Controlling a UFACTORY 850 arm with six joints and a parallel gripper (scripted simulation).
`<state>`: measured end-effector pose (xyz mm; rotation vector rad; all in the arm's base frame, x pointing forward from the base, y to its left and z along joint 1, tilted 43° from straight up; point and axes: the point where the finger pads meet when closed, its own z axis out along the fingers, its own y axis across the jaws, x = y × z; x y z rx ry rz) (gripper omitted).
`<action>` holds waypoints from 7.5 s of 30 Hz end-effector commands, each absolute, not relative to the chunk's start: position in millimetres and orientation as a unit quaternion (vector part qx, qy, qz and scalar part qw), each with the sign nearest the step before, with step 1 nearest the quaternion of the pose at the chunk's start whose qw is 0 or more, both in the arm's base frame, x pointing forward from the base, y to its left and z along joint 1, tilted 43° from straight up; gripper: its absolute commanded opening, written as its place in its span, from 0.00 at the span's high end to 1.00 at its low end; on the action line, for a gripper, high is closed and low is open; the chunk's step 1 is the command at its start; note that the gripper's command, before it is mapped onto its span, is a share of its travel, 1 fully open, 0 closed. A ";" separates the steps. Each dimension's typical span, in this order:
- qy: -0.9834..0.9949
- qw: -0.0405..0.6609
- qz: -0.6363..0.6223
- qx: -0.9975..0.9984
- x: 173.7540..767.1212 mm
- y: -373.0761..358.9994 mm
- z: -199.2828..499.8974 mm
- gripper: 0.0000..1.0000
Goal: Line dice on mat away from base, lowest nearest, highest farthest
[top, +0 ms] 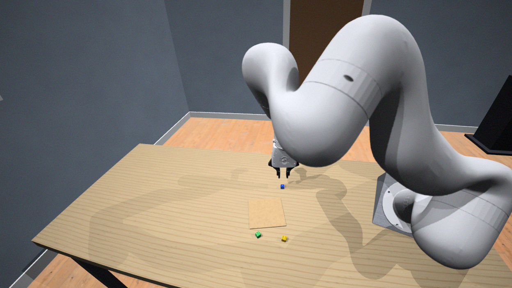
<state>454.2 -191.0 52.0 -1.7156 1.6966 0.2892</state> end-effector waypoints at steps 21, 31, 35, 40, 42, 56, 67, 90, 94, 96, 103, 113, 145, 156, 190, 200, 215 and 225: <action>0.655 0.348 0.111 -0.662 459.8 -181.6 40.2 0.69; 0.655 0.348 0.111 -0.662 463.7 -173.9 30.9 0.69; 0.655 0.348 0.111 -0.662 465.7 -170.1 26.3 0.69; 0.655 0.348 0.111 -0.662 467.7 -166.0 21.3 0.69; 0.655 0.348 0.111 -0.662 468.1 -165.3 20.4 0.69; 0.655 0.348 0.111 -0.662 470.6 -160.4 14.5 0.69; 0.655 0.348 0.111 -0.662 470.7 -160.2 14.3 0.69; 0.655 0.348 0.111 -0.662 470.7 -160.2 14.3 0.69; 0.655 0.348 0.111 -0.662 470.7 -160.2 14.3 0.69; 0.655 0.348 0.111 -0.662 470.7 -160.2 14.3 0.69; 0.655 0.348 0.111 -0.662 470.9 -160.3 14.3 0.69; 0.655 0.348 0.111 -0.662 471.3 -160.6 14.2 0.69; 0.655 0.348 0.111 -0.662 471.3 -160.6 14.2 0.69; 0.655 0.348 0.111 -0.662 472.1 -159.1 12.4 0.69; 0.655 0.348 0.111 -0.662 477.5 -148.4 -0.4 0.69; 0.655 0.348 0.111 -0.662 477.5 -148.4 -0.4 0.69; 0.655 0.348 0.111 -0.662 477.5 -148.4 -0.4 0.69; 0.655 0.348 0.111 -0.662 477.5 -148.4 -0.4 0.89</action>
